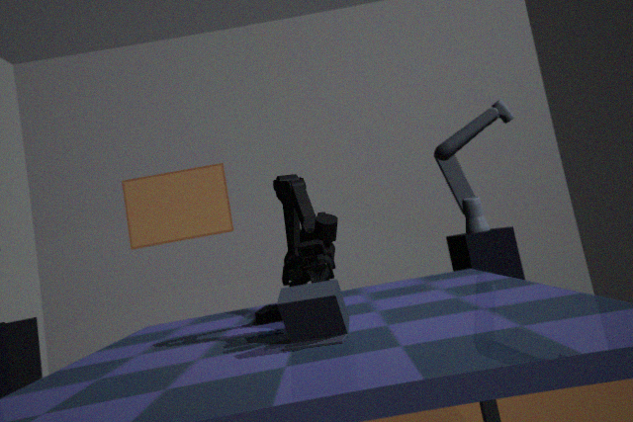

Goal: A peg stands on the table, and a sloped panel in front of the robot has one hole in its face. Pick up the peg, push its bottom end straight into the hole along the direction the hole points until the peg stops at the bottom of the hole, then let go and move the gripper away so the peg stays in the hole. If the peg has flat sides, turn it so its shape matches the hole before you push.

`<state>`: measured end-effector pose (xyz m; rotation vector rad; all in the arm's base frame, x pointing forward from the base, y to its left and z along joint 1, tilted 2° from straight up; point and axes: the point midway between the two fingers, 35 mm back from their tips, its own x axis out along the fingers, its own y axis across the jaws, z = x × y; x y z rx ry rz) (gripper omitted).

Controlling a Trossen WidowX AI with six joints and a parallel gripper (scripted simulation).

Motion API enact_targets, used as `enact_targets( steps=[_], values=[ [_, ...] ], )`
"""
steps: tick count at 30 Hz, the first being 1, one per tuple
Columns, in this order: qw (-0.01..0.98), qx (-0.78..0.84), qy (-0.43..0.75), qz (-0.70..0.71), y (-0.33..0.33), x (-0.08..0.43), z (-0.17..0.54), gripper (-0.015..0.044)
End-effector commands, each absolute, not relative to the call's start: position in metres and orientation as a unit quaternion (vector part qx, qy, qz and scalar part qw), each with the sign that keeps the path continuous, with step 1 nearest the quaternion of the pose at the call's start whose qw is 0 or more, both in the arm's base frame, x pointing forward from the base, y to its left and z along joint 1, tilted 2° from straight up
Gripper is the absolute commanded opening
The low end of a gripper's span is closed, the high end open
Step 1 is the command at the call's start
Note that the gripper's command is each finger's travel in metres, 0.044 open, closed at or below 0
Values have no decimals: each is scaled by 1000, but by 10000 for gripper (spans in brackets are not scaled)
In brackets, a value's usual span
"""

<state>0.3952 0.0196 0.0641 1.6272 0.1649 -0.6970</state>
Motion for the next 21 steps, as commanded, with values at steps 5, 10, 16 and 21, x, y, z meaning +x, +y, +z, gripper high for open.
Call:
enact_targets(
  steps=[5,10,16,21],
  values=[
    [631,710,74,-304,19,398,60,0],
    [631,710,74,-304,19,398,60,0],
    [630,711,71,-304,19,398,62,0],
    [630,711,71,-304,19,398,62,79]
  ],
)
